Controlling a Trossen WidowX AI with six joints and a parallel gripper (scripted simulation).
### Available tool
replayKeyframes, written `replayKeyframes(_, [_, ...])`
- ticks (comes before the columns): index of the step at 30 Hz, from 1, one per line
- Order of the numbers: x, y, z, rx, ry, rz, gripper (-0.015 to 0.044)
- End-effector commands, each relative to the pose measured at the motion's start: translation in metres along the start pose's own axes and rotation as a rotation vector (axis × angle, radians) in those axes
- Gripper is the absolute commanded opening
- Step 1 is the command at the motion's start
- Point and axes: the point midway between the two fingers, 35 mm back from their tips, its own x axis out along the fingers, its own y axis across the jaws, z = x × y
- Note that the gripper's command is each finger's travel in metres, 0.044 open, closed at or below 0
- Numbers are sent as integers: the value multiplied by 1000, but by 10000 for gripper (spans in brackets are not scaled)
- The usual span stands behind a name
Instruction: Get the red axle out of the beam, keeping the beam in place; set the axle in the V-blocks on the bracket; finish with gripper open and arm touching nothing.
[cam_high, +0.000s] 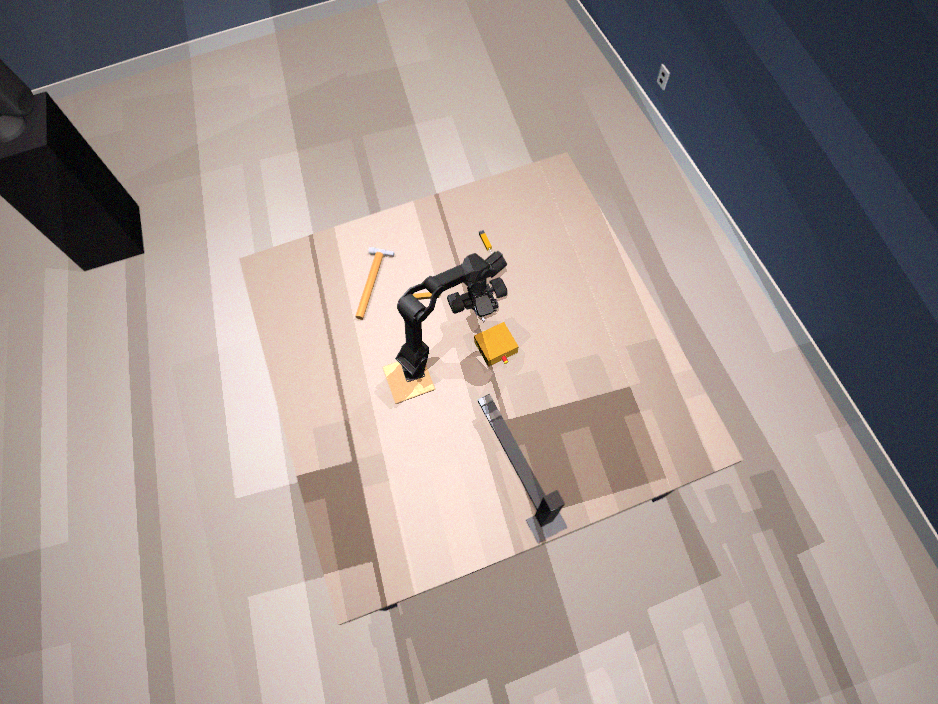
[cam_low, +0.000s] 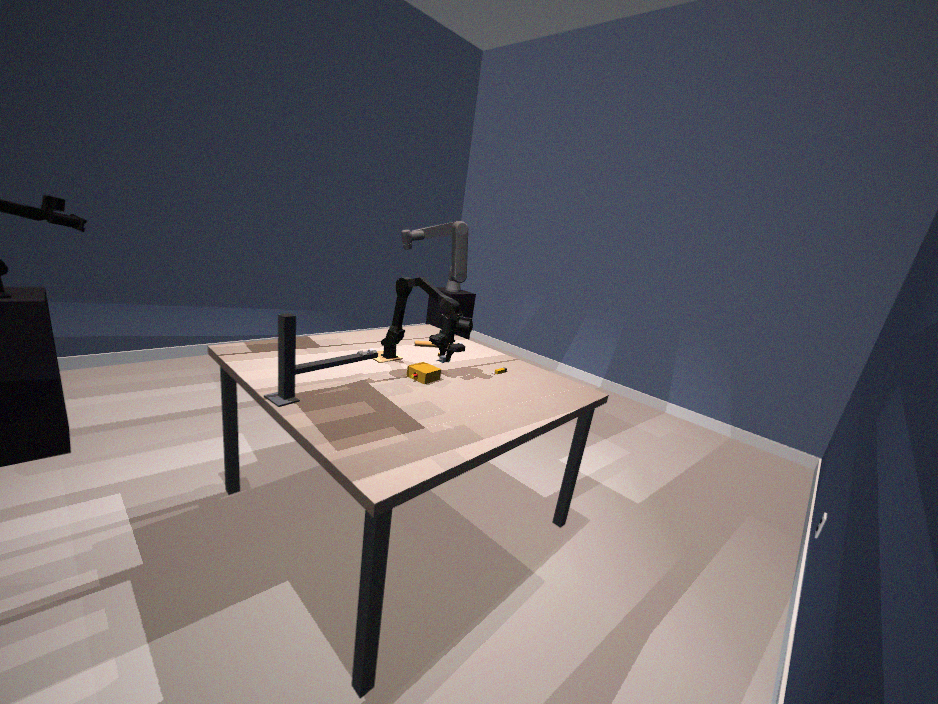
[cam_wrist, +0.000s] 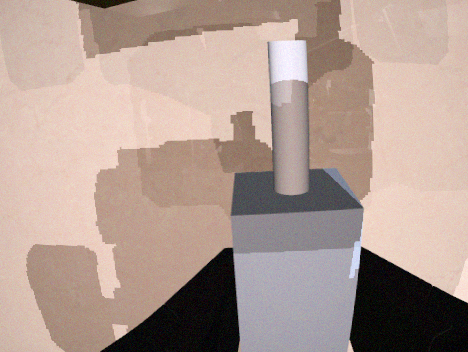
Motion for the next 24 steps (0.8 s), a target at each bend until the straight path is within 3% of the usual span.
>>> replayKeyframes(1, [-8, 1, -1, 4, 8, 5, 0])
replayKeyframes(24, [-28, -19, 15, 4, 6, 3, 0])
